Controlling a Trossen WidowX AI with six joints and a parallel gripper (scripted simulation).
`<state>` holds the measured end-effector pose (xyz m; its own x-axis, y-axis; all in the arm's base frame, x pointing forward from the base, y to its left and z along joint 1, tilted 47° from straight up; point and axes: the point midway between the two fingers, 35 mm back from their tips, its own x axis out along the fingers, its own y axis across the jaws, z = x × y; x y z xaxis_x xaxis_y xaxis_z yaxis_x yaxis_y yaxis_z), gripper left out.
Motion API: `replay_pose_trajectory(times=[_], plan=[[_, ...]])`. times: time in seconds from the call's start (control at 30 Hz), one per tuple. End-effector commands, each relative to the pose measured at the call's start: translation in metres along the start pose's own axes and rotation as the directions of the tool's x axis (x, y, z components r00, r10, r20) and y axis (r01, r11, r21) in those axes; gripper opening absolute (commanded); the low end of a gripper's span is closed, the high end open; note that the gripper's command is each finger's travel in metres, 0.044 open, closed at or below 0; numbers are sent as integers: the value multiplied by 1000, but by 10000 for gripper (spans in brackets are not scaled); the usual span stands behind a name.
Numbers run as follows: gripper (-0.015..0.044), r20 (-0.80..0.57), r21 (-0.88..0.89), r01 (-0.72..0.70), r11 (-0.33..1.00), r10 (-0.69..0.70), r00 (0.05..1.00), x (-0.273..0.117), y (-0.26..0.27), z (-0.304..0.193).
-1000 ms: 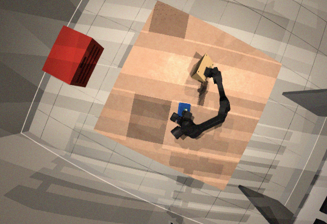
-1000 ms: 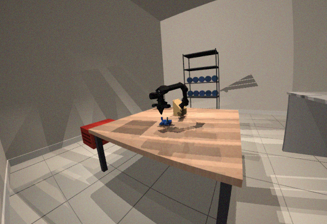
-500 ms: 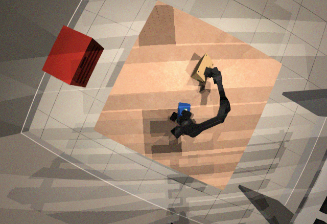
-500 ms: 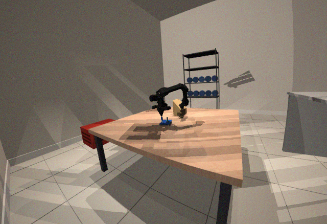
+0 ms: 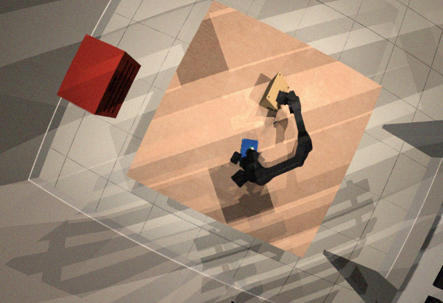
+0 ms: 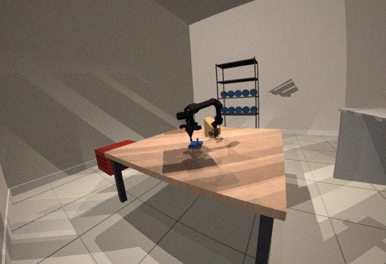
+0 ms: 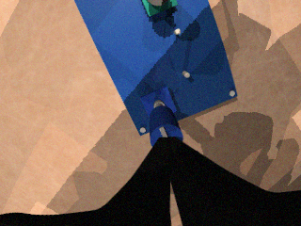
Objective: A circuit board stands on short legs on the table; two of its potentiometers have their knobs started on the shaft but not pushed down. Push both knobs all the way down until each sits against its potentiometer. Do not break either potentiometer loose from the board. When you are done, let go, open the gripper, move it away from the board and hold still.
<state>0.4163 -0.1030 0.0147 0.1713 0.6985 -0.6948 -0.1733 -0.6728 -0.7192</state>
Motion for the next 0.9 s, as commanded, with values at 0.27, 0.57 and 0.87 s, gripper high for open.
replay_pose_trajectory(times=[0.27,0.57,0.87], plan=[[0,1,6,6,1000,-6,1000,4,0,1],[0,1,6,6,1000,-6,1000,3,0,1],[0,1,6,6,1000,-6,1000,3,0,1]])
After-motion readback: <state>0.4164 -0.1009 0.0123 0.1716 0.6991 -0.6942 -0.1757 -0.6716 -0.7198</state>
